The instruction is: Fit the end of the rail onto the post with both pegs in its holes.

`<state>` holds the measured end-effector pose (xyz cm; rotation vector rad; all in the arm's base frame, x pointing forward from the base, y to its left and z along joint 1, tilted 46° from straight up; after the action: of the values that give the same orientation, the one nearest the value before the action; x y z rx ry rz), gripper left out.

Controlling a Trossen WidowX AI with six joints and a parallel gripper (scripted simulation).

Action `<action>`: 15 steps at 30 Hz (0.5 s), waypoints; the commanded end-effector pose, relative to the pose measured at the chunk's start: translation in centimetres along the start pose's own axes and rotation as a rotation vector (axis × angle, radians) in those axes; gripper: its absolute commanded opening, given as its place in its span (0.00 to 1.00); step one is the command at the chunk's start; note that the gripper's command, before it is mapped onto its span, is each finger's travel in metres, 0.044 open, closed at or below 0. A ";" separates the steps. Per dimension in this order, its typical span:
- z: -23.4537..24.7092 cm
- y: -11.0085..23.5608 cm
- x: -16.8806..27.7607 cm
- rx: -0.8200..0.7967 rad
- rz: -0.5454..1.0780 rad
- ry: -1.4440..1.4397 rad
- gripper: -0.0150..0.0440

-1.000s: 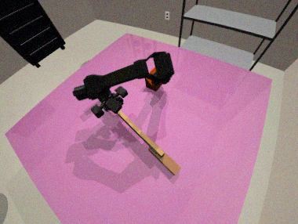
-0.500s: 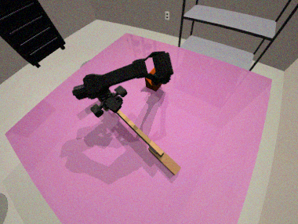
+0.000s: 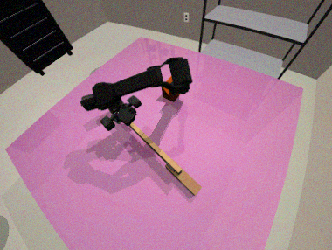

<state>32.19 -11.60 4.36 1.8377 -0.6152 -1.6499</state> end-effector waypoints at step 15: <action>0.2 0.5 0.7 0.011 0.008 -0.001 0.25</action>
<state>32.06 -11.92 4.11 1.8353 -0.6162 -1.6513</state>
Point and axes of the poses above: the point midway between the two fingers, 35 mm back from their tips, its own y axis back along the fingers, its own z axis across the jaws, x = y × z, the point moved 8 cm from there along y, back along the fingers, and after that the axes turned 14 degrees about y, right-handed, at the moved point
